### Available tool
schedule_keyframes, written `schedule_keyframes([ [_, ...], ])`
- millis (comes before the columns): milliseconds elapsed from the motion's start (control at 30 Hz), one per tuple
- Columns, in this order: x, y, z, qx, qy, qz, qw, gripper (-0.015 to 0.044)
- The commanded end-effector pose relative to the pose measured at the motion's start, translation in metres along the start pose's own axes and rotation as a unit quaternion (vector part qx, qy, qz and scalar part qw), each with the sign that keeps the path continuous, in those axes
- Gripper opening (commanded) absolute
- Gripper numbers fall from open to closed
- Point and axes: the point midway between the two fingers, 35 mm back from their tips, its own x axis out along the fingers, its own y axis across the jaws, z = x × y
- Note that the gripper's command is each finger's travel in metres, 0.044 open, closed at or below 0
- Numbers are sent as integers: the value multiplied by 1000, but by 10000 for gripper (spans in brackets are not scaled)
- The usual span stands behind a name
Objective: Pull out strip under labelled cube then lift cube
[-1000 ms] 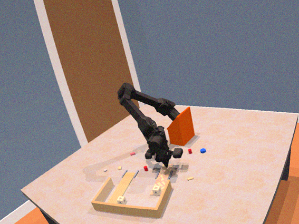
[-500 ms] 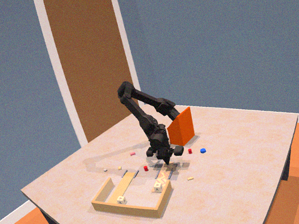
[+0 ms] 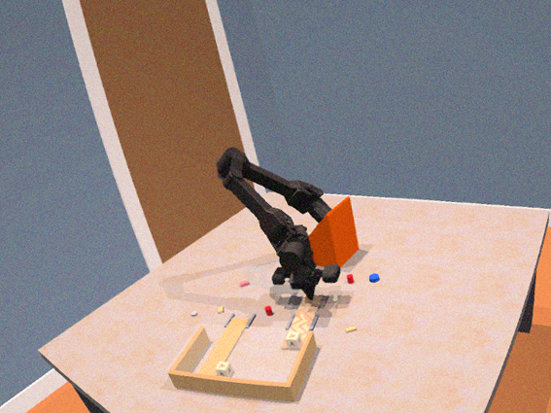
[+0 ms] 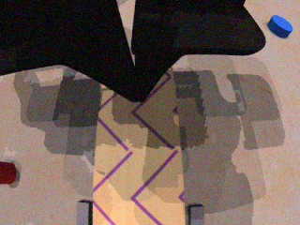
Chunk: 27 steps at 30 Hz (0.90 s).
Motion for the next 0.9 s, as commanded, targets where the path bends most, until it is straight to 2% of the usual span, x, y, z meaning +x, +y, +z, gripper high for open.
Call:
schedule_keyframes([
  [0, 4, 1, -16, -3, 13, 1, 1000, 0],
  [867, 3, 2, -51, -4, 14, 1, 1000, 0],
])
